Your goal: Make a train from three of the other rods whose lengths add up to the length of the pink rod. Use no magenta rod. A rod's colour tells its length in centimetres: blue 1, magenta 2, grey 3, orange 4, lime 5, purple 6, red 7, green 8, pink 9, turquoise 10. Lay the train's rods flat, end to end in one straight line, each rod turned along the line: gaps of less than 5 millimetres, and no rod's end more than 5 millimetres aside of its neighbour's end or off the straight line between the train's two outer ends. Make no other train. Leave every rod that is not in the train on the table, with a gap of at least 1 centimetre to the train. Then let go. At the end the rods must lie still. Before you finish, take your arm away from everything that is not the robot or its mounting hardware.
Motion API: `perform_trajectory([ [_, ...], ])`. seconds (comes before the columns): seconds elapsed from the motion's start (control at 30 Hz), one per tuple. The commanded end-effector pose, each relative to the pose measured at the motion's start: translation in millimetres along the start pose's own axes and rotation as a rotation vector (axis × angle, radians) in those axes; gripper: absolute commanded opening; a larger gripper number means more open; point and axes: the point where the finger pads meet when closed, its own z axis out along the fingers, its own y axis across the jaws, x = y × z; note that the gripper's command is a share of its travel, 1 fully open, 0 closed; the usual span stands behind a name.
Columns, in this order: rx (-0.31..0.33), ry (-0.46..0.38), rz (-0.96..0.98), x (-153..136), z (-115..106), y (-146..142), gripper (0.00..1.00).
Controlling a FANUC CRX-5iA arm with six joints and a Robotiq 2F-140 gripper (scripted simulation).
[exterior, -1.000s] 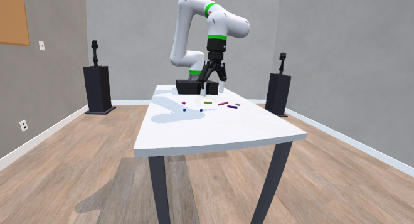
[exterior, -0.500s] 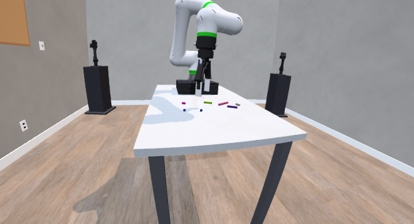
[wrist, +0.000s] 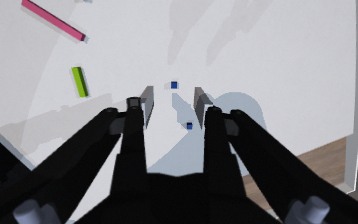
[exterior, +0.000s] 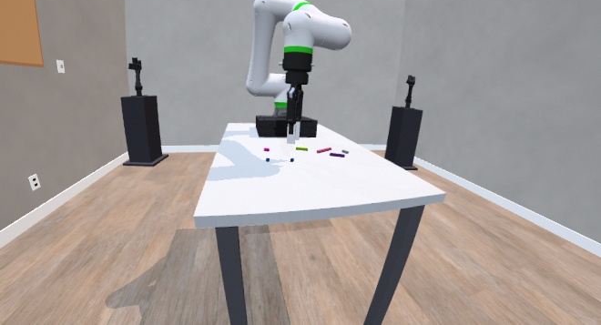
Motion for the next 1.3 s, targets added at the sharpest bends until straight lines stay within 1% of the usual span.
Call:
perform_trajectory([
  [0.0, 0.0, 0.0, 0.0, 0.1, -0.2, 0.2, 0.15],
  [0.87, 0.0, 0.0, 0.0, 0.1, 0.0, 0.2, 0.15],
  [1.27, 0.0, 0.0, 0.0, 0.0, 5.2, 0.2, 0.15],
])
